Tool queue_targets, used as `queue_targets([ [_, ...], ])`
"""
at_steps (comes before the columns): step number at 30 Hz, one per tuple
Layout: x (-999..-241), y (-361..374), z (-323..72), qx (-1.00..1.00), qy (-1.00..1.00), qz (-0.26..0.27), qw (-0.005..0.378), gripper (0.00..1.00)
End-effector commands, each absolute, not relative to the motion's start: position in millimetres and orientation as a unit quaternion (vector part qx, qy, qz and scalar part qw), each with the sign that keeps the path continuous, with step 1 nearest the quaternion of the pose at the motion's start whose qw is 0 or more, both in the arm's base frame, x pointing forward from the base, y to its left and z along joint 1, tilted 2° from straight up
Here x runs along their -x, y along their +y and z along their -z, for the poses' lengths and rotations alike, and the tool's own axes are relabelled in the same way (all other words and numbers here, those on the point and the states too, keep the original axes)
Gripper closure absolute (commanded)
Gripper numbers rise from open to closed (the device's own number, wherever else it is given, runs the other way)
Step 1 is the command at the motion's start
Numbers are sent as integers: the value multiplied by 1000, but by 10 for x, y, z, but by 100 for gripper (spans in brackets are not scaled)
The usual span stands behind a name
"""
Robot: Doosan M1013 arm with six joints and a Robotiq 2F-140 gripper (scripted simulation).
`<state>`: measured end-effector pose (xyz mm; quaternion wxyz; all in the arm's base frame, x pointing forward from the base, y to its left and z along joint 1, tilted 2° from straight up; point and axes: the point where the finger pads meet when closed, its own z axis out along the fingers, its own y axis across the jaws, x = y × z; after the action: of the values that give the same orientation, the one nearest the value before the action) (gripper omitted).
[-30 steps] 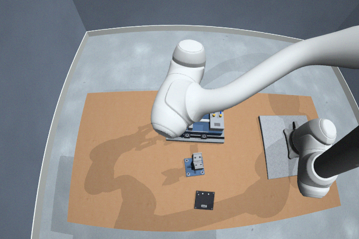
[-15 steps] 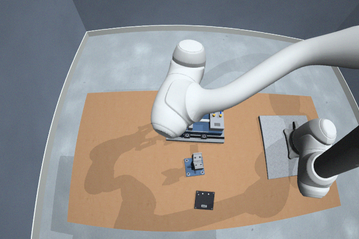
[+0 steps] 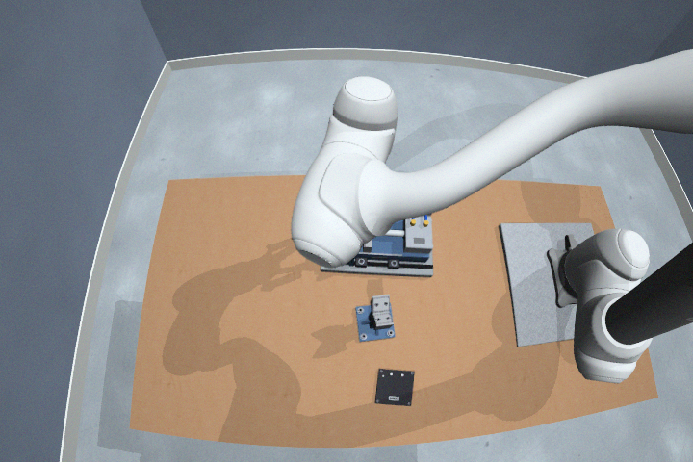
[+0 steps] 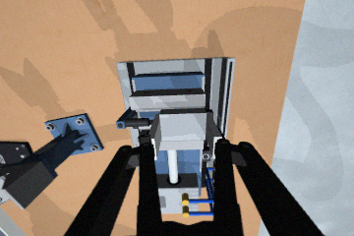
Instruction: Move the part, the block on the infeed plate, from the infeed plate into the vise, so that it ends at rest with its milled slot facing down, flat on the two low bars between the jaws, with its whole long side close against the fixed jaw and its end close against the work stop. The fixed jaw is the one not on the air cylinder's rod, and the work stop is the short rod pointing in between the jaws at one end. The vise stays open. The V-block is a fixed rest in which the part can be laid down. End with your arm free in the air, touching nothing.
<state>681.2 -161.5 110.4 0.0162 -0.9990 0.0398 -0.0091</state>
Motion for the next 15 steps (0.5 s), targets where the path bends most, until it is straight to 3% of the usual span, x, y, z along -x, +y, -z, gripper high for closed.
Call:
queue_targets([
  [1,-6812,-1615,-1105,999,40,9,16,100],
  [7,-6812,-1615,-1105,999,40,9,16,100],
  [8,-6812,-1615,-1105,999,40,9,16,53],
  [15,-6812,-1615,-1105,999,40,9,16,53],
])
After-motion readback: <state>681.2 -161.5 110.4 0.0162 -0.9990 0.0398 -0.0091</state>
